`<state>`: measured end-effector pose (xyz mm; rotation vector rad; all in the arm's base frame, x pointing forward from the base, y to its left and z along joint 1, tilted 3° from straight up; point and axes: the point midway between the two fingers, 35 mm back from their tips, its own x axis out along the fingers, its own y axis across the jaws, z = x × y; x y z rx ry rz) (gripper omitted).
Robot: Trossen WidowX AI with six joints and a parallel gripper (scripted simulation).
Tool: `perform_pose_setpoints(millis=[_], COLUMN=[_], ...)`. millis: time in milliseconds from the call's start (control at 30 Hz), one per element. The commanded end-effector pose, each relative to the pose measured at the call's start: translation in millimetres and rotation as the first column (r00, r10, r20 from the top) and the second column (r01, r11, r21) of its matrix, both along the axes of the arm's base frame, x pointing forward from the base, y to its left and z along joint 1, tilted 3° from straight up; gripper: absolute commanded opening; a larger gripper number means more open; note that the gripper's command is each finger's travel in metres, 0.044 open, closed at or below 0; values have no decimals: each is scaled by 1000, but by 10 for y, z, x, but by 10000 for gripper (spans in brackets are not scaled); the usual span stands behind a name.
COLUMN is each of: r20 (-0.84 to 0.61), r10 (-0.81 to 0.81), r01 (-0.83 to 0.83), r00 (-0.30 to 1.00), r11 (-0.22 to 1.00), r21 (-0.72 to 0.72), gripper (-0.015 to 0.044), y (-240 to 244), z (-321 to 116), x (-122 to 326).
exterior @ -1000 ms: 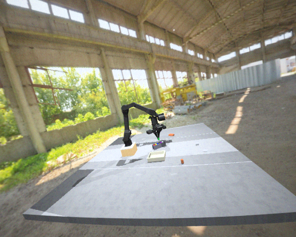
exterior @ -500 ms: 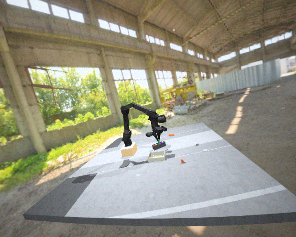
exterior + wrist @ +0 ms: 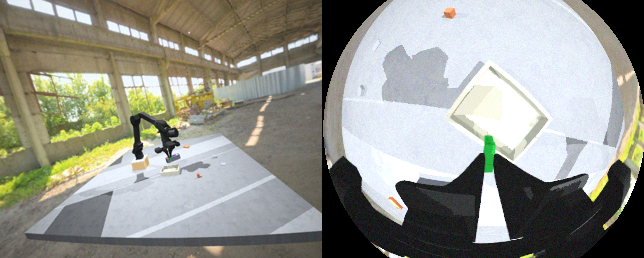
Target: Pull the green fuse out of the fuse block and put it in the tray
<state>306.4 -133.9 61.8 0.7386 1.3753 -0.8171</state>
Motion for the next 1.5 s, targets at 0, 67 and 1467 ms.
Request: perform_pose_setpoints(millis=[0,67,1467], r20=[1,1,4], r10=[2,2,-2], r01=[-2,-2,2], r00=[1000,1000,1000], r11=[1000,1000,1000], r21=[-7,-8,-8], gripper=[0,0,236], y=[-249,-322,-361], z=[27,31,-339], x=[-61,-88,-73])
